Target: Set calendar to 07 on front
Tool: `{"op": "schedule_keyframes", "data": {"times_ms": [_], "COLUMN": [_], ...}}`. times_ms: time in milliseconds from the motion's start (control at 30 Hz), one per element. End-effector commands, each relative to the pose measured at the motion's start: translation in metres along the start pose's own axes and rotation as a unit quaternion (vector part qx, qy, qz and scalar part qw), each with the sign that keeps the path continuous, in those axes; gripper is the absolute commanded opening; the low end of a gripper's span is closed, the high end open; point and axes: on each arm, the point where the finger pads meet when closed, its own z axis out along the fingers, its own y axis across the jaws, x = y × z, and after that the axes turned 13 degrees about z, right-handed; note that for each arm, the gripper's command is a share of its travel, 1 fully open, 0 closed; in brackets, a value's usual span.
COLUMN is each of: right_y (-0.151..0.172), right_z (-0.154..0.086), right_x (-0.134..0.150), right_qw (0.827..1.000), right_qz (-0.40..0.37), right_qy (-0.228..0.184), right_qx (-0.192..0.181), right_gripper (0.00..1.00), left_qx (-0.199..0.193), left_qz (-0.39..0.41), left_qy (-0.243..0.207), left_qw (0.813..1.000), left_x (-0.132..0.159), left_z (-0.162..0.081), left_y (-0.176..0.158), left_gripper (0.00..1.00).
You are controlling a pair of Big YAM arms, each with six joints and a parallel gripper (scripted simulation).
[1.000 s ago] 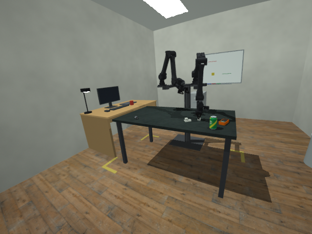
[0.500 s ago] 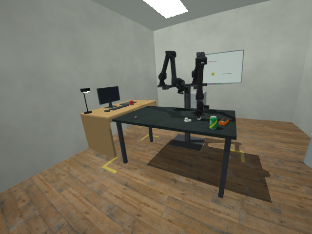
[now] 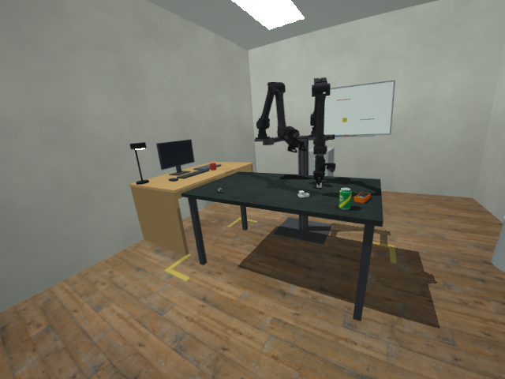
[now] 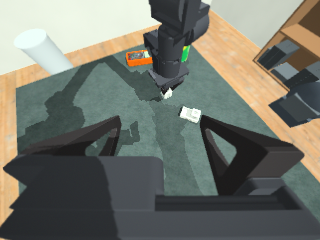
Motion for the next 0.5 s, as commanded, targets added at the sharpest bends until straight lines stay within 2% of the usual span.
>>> {"op": "schedule_keyframes", "data": {"times_ms": [0,267,467], "right_y": [0.001,0.001,0.001], "right_z": [0.003,0.003,0.003], "right_x": [-0.008,-0.008,-0.008], "right_qw": [1.0,1.0,1.0], "right_qz": [0.002,0.002,0.002], "right_qy": [-0.008,-0.008,-0.008], "right_qx": [-0.002,-0.002,-0.002], "right_gripper": [1.0,1.0,1.0], "left_qx": [0.004,0.004,0.002], "left_qz": [-0.018,0.006,0.025], "left_qy": [-0.001,-0.002,0.001], "left_qw": [1.0,1.0,1.0], "left_x": [0.021,0.06,0.063], "left_z": [-0.012,-0.022,-0.024], "left_y": [-0.026,-0.059,-0.065], "left_gripper": [0.24,0.24,0.24]}}
